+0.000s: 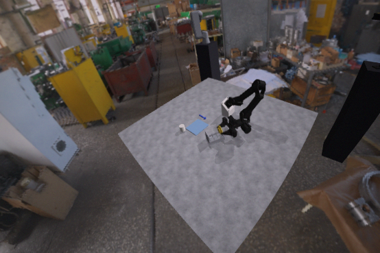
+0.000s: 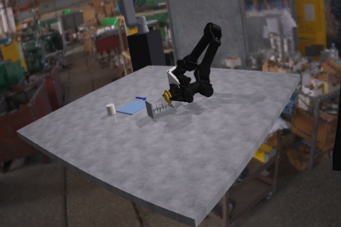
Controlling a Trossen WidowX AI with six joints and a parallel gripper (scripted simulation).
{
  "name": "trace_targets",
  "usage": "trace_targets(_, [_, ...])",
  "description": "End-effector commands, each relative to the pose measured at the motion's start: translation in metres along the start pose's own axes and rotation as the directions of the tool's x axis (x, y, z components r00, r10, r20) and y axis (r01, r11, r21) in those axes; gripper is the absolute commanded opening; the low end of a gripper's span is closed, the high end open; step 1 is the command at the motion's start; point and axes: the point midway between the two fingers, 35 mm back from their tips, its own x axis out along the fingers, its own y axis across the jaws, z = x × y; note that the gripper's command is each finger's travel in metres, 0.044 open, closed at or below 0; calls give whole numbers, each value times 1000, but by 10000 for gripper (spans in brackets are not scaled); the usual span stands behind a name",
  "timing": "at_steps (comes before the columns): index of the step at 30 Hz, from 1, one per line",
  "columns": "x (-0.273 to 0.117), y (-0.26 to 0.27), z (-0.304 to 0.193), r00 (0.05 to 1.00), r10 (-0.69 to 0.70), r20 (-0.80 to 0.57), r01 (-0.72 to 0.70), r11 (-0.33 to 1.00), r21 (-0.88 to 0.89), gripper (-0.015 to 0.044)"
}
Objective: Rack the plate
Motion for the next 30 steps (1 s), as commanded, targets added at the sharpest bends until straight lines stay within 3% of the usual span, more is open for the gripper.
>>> trace_targets(1, [5, -2, 0, 1000, -4, 0, 4, 1000, -9, 0])
trace_targets(27, [9, -4, -18, 1000, 0, -8, 0, 1000, -3, 0])
trace_targets(30, [9, -3, -18, 1000, 0, -7, 0, 1000, 0, 79])
